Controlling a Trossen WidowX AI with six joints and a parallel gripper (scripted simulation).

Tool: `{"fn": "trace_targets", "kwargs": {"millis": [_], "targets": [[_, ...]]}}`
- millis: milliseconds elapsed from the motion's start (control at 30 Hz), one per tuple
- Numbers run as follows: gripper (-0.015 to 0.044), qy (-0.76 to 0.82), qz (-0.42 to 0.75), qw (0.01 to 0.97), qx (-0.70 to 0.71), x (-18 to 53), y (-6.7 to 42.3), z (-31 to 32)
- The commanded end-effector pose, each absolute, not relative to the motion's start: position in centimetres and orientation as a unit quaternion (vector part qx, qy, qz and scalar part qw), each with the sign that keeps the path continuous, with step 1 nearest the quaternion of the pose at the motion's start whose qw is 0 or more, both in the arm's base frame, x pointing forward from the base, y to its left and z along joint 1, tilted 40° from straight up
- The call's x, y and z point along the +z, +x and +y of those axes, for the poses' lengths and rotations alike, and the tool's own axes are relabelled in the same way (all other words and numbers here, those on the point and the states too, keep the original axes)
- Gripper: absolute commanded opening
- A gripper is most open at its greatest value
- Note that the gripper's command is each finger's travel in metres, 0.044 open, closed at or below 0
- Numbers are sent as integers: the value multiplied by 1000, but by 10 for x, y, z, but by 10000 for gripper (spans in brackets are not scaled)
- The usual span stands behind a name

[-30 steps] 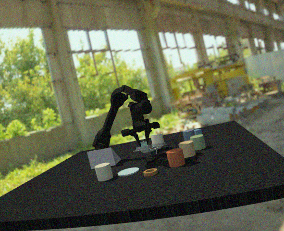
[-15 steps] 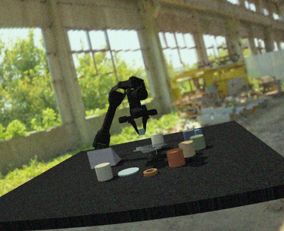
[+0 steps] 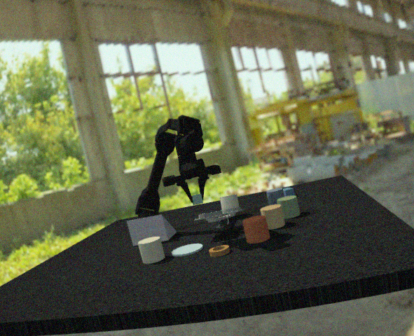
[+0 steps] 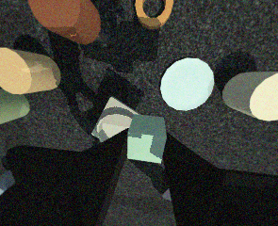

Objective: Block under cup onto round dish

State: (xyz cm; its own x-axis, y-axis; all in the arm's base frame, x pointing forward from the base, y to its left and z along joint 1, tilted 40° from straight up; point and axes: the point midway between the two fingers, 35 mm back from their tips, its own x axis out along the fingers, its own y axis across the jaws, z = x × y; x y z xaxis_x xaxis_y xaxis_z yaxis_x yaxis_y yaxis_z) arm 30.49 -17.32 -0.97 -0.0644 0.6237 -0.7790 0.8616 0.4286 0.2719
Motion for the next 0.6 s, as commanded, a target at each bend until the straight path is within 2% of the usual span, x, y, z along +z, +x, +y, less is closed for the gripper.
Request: {"fn": "trace_targets", "kwargs": {"millis": [0, 233, 567], "targets": [[0, 517, 718, 446, -134, -41, 290, -182], [0, 516, 719, 446, -134, -97, 260, -190], [0, 516, 719, 446, -133, -116, 257, -180]]}}
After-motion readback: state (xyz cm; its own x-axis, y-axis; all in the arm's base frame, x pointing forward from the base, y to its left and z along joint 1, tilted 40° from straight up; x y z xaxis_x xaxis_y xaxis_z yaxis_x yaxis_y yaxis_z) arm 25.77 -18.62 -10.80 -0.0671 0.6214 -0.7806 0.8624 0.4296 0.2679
